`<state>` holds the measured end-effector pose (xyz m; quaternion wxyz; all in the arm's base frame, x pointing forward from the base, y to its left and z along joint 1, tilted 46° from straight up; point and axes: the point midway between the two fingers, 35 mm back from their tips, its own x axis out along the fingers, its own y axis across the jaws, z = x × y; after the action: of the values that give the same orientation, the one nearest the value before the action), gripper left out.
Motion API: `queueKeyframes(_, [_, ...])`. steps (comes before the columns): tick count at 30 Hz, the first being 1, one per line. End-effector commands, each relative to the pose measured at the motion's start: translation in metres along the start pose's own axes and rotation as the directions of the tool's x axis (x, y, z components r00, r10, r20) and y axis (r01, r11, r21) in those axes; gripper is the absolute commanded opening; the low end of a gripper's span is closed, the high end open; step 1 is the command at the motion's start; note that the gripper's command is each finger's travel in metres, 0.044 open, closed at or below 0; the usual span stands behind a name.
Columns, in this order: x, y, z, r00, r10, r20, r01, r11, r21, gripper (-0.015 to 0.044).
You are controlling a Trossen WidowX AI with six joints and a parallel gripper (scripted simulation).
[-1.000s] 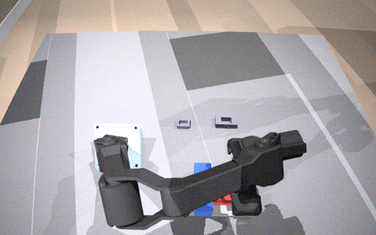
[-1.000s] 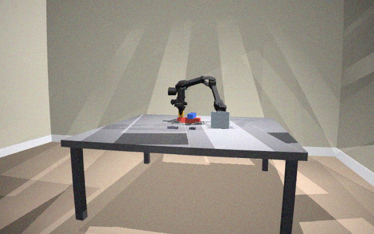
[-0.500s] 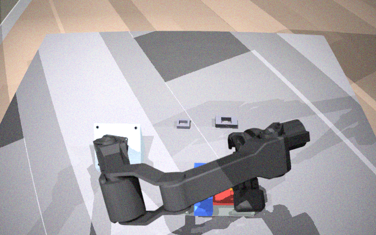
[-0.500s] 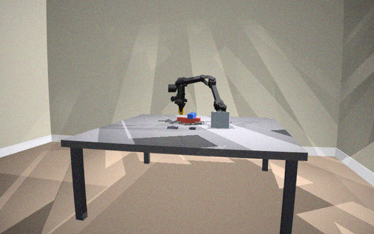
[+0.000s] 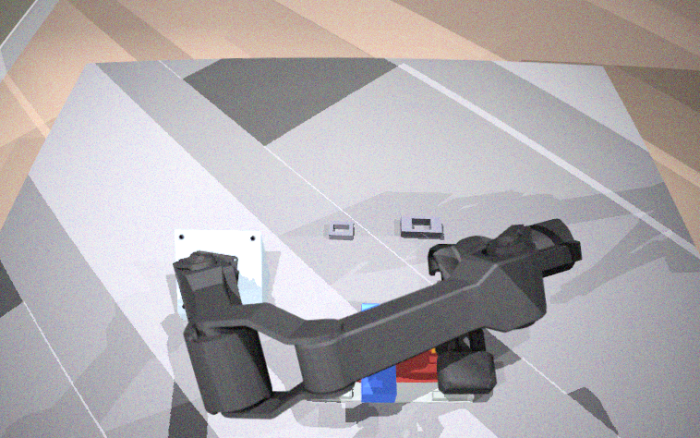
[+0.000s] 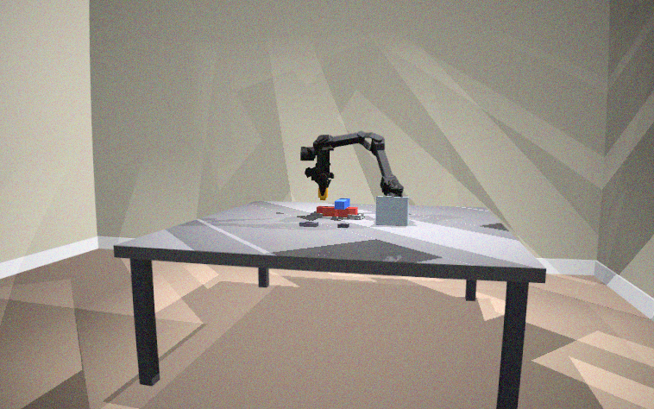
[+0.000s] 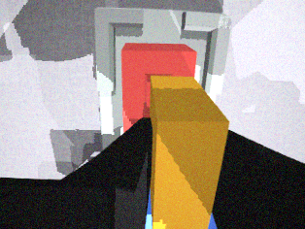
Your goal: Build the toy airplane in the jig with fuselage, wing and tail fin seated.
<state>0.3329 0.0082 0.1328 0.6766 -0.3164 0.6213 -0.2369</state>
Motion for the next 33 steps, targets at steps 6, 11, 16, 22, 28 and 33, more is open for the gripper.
queueKeyframes(6, [0.016,0.001,-0.002,1.000,0.001,-0.008,-0.001,1.000,-0.007,0.0065])
queueKeyframes(11, [0.024,0.001,-0.002,1.000,0.001,-0.008,-0.001,1.000,-0.007,0.0065])
queueKeyframes(16, [0.032,0.000,-0.003,1.000,0.000,-0.008,0.000,1.000,-0.007,0.0065])
queueKeyframes(22, [0.034,0.000,-0.003,1.000,-0.001,-0.008,0.001,1.000,-0.007,0.0065])
queueKeyframes(28, [0.034,0.000,-0.003,1.000,-0.001,-0.008,0.001,1.000,-0.007,0.0065])
queueKeyframes(33, [0.035,0.001,-0.003,1.000,-0.001,-0.008,0.001,1.000,-0.007,0.0065])
